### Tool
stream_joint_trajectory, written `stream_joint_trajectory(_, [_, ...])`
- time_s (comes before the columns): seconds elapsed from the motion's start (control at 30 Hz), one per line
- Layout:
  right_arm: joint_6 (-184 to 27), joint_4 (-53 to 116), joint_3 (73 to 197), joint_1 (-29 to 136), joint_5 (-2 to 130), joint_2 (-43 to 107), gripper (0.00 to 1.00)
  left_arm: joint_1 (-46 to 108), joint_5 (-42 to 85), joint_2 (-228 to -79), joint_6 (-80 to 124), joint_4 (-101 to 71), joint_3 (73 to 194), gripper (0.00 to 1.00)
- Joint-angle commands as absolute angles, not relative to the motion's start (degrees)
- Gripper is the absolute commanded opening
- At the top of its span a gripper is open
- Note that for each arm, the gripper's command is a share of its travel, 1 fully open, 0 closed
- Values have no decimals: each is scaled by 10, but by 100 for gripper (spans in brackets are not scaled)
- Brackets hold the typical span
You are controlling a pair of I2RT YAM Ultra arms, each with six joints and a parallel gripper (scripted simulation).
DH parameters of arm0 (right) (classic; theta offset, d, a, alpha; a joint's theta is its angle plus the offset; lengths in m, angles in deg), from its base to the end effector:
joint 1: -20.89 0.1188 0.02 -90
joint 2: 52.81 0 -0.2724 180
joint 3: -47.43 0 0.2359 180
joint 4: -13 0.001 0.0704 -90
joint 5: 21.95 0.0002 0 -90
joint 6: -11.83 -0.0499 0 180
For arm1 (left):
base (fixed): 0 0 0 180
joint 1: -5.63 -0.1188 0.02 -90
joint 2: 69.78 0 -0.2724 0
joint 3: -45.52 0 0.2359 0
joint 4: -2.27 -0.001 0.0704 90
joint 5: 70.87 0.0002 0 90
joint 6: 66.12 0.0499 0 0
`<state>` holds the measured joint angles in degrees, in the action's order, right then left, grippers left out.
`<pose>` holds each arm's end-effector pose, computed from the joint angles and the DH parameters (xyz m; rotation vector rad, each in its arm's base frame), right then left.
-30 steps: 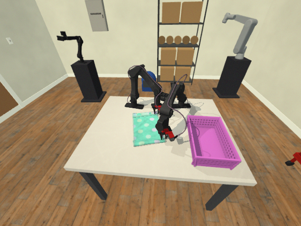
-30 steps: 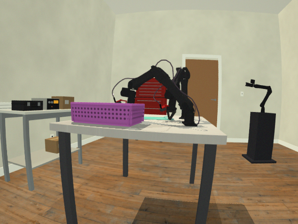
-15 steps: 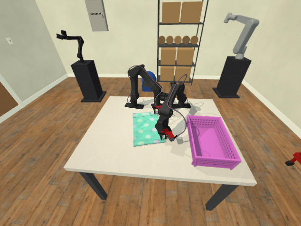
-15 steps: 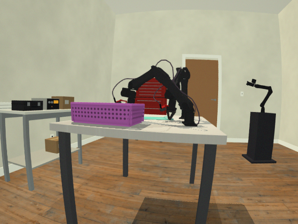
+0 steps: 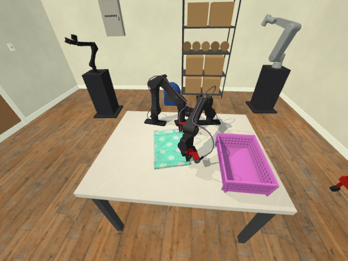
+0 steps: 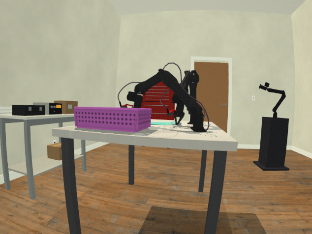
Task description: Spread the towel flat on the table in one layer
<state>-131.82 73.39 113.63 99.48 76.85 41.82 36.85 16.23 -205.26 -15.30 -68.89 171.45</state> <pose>0.0563 0.2454 0.1583 -0.6438 2.9221 -0.0650 0.4004 -0.2386 0.1520 -0.2129 2.9714 -0.0779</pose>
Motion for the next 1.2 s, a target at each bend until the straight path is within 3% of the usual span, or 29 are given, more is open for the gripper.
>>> stream_joint_trajectory(0.0, [-1307,696,1109,983,758,417,5,375,153,-2067,-161,-686,1730,2])
stream_joint_trajectory(0.07, [-1300,696,1106,976,757,422,0,377,151,-2068,-163,-681,1731,1])
stream_joint_trajectory(0.5, [-1310,695,1114,980,753,425,0,364,152,-2067,-149,-712,1738,0])
stream_joint_trajectory(0.63, [-1292,758,1182,968,749,391,0,360,147,-2024,-147,-766,1770,0])
stream_joint_trajectory(1.17, [-1296,756,1176,974,752,403,0,365,147,-2038,-148,-778,1782,0])
